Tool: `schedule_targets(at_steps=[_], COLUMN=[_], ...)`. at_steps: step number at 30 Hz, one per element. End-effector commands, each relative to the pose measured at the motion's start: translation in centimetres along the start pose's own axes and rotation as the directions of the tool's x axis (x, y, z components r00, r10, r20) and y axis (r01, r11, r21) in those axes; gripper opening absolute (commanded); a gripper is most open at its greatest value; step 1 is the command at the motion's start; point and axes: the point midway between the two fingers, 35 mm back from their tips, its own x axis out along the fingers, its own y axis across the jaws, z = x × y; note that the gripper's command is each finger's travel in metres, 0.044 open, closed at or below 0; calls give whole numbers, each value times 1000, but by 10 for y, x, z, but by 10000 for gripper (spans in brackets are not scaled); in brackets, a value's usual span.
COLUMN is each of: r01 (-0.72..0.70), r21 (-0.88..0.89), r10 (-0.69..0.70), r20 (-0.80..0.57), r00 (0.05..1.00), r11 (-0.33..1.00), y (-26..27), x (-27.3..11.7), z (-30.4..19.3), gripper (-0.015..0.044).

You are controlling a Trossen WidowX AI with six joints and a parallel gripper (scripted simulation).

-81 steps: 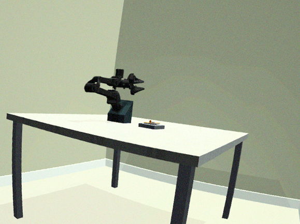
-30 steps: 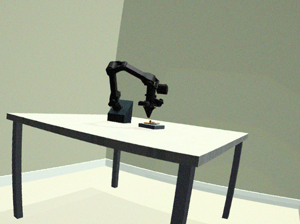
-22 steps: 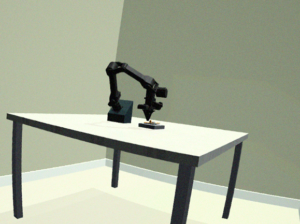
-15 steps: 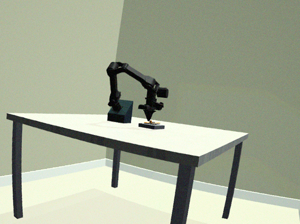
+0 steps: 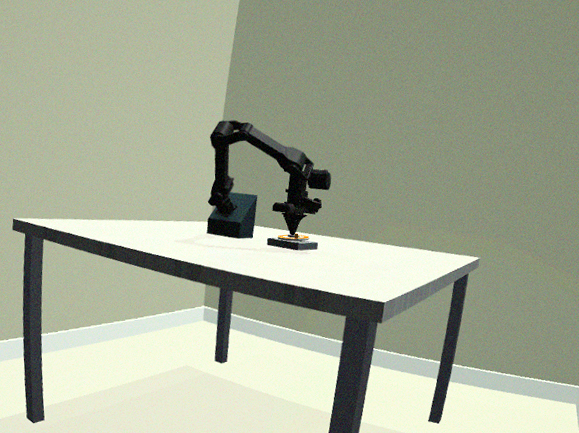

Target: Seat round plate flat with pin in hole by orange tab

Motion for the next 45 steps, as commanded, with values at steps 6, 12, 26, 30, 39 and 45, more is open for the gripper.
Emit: schedule_targets(at_steps=[6,12,26,30,39,45], r01=[-1,-1,-2,-2,-2,-4], r21=[-1,-1,-1,-1,-1,-1], r10=[1,1,2,2,2,4], r20=[-3,-3,-3,-3,-3,-3], r00=[1000,1000,1000,1000,1000,1000], r11=[1000,1000,1000,1000,1000,1000], y=[7,12,25,27,32,33], x=[1,-1,-2,-2,-1,-17], z=[9,15,23,24,27,28], gripper=[0,0,0,0,0,0])
